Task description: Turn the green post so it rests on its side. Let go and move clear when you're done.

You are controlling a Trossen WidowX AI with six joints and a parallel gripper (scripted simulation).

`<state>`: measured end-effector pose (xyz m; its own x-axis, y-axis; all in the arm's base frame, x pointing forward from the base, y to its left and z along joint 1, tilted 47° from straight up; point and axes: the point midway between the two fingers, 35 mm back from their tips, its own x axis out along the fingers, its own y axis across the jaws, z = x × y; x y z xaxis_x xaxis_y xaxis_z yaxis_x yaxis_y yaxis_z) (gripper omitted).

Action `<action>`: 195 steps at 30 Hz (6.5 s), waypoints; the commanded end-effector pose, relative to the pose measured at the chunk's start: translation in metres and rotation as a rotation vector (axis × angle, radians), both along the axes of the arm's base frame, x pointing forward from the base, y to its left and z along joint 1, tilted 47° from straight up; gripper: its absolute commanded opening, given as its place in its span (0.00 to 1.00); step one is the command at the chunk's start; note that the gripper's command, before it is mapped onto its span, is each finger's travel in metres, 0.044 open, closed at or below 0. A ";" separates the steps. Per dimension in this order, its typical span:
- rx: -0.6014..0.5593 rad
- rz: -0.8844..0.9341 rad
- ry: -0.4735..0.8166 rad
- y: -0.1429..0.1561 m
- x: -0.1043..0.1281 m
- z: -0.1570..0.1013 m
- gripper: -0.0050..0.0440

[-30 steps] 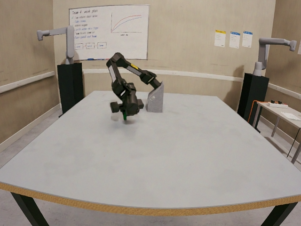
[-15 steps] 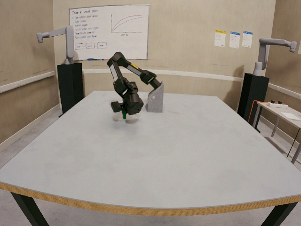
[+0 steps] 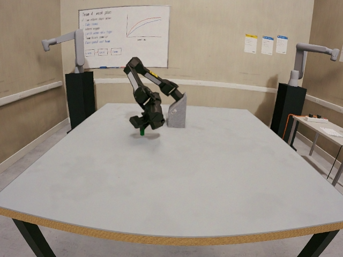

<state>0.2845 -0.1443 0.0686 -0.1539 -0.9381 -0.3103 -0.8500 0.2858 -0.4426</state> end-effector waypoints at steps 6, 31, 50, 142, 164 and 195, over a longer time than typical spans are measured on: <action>0.097 0.048 -0.051 -0.001 -0.002 0.008 0.19; 0.935 0.502 -0.324 -0.023 -0.014 0.023 0.19; 1.313 0.703 -0.450 -0.037 -0.019 0.021 0.19; 1.288 0.719 -0.455 -0.036 -0.045 0.077 1.00; 1.301 0.711 -0.453 -0.034 -0.047 0.078 1.00; 1.301 0.711 -0.453 -0.034 -0.047 0.078 1.00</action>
<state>0.2369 -0.1775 0.1371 0.5002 0.1867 -0.8456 -0.8515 0.2838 -0.4410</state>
